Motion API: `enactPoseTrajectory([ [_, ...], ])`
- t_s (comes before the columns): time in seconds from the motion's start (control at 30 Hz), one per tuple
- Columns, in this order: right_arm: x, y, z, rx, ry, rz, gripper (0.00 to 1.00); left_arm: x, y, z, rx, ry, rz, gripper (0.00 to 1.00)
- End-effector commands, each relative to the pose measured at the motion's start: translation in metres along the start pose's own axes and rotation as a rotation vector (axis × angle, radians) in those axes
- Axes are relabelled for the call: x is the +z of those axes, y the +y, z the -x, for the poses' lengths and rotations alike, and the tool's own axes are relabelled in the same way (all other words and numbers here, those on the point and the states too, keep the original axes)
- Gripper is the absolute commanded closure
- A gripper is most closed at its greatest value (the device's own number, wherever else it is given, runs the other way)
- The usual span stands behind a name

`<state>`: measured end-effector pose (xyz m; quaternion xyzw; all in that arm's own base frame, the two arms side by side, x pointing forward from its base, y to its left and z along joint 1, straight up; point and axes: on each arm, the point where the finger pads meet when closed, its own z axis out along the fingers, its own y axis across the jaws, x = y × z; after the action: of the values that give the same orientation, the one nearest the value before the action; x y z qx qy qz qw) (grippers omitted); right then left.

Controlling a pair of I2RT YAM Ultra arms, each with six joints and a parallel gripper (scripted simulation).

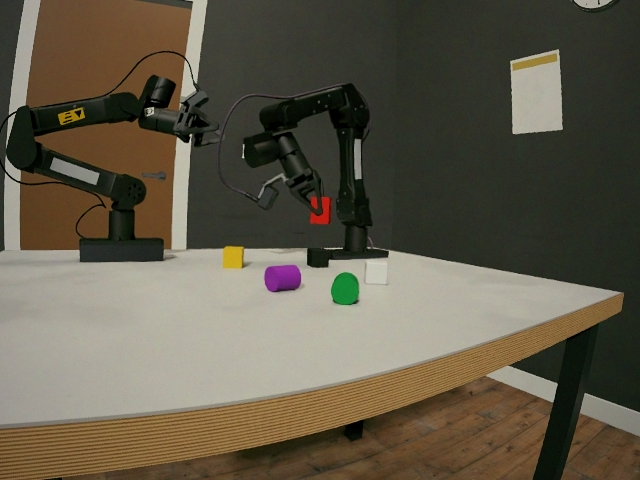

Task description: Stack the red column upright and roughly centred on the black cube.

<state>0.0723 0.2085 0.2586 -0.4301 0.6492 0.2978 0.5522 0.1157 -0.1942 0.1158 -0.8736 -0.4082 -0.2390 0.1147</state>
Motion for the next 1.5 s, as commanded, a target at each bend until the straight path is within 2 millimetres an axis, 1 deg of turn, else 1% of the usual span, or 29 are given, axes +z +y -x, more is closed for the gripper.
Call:
enactPoseTrajectory([
  [0.0, -0.002, -0.002, 0.005, 0.014, -0.019, -0.002, 0.00, 0.007, 0.001, 0.007, 0.001, 0.000, 0.010, 0.65],
  [0.37, -0.002, -0.002, 0.005, 0.014, -0.019, -0.002, 0.00, 0.026, 0.000, 0.020, 0.000, 0.000, 0.010, 0.65],
  [0.47, -0.002, -0.002, 0.005, 0.014, -0.019, -0.002, 0.00, 0.026, 0.000, 0.020, -0.001, -0.006, 0.015, 0.65],
  [0.7, -0.002, -0.002, 0.005, 0.014, -0.019, -0.002, 0.00, 0.037, 0.000, 0.027, 0.001, -0.001, 0.008, 0.65],
  [0.87, -0.002, -0.002, 0.005, 0.014, -0.019, -0.002, 0.00, 0.035, 0.001, 0.028, -0.004, -0.011, 0.019, 0.65],
  [1.1, -0.002, -0.002, 0.005, 0.014, -0.019, -0.002, 0.00, 0.041, -0.001, 0.030, 0.002, -0.001, 0.009, 0.65],
  [1.47, -0.002, -0.002, 0.005, 0.014, -0.019, -0.002, 0.00, 0.044, 0.000, 0.032, 0.000, -0.005, 0.012, 0.65],
])
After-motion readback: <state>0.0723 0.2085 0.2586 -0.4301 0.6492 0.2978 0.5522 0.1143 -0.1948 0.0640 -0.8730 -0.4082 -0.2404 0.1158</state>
